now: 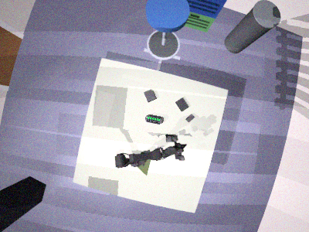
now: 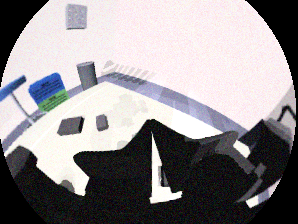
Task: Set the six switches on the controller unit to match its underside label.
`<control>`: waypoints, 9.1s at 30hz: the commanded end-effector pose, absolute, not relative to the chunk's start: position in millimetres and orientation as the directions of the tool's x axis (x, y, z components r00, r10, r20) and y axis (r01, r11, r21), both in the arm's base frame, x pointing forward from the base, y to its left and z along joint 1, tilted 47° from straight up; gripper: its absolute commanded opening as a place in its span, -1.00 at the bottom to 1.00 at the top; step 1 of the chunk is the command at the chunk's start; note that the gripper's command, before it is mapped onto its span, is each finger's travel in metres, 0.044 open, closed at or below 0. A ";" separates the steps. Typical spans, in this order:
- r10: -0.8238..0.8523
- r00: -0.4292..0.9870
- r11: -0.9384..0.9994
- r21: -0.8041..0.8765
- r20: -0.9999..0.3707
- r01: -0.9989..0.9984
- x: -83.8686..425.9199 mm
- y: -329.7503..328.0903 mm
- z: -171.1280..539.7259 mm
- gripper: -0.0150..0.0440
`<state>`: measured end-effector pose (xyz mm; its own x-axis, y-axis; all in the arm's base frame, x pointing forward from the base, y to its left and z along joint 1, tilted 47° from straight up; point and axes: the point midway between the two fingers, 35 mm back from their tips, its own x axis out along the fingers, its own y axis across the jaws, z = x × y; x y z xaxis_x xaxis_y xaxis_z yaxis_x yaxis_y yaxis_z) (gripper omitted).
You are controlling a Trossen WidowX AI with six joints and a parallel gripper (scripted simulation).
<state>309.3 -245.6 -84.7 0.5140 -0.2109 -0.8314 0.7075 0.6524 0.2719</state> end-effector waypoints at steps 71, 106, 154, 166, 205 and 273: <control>0.814 -0.156 0.229 0.061 -0.559 0.972 400.9 -9.3 2.4 1.00; 0.815 -0.156 0.229 0.062 -0.558 0.972 395.5 30.2 -36.2 1.00; 0.809 -0.155 0.229 0.062 -0.567 0.972 395.2 27.8 -26.7 0.65; 0.801 -0.152 0.229 0.061 -0.579 0.972 395.3 25.6 -20.3 0.65; 0.754 -0.138 0.229 0.060 -0.642 0.972 394.9 19.1 11.1 0.65; 0.664 -0.111 0.229 0.059 -0.739 0.972 390.4 24.1 64.5 0.65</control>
